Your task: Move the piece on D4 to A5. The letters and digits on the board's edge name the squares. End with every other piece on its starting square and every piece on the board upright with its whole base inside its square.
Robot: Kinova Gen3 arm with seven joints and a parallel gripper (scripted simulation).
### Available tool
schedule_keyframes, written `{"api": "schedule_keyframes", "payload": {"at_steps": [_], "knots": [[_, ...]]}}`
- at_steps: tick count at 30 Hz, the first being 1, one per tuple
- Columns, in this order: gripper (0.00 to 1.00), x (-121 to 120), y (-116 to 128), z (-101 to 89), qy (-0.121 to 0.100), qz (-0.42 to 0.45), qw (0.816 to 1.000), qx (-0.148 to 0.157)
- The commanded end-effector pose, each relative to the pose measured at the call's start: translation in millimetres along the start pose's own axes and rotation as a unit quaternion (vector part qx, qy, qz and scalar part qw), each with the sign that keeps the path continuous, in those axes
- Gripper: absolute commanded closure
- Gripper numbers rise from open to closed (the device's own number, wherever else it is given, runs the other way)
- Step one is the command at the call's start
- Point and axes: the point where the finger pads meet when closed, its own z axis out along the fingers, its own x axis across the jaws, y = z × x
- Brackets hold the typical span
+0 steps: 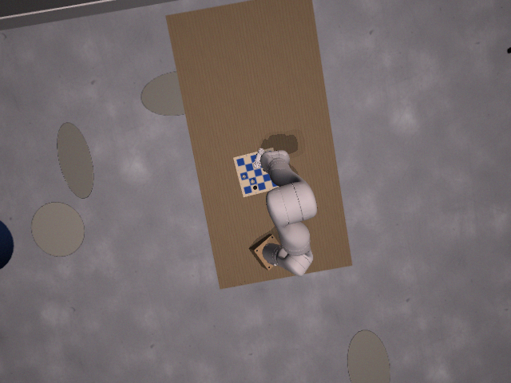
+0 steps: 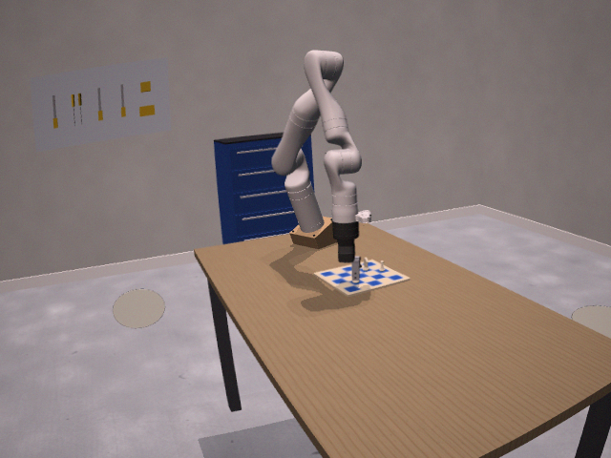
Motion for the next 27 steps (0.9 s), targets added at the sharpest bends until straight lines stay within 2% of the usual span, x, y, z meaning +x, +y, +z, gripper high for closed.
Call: {"api": "schedule_keyframes", "payload": {"at_steps": [1, 12, 20, 22, 27], "knots": [[1.0, 0.4, -0.4, -0.5, 0.0, 0.0, 1.0, 0.001], [1.0, 0.4, -0.4, -6.8, 0.0, 0.0, 1.0, 0.001], [1.0, 0.3, -0.4, -46.0, 0.0, 0.0, 1.0, 0.001], [1.0, 0.3, -0.4, -46.0, 0.0, 0.0, 1.0, 0.001], [1.0, 0.3, -0.3, -75.6, 0.0, 0.0, 1.0, 0.001]]}}
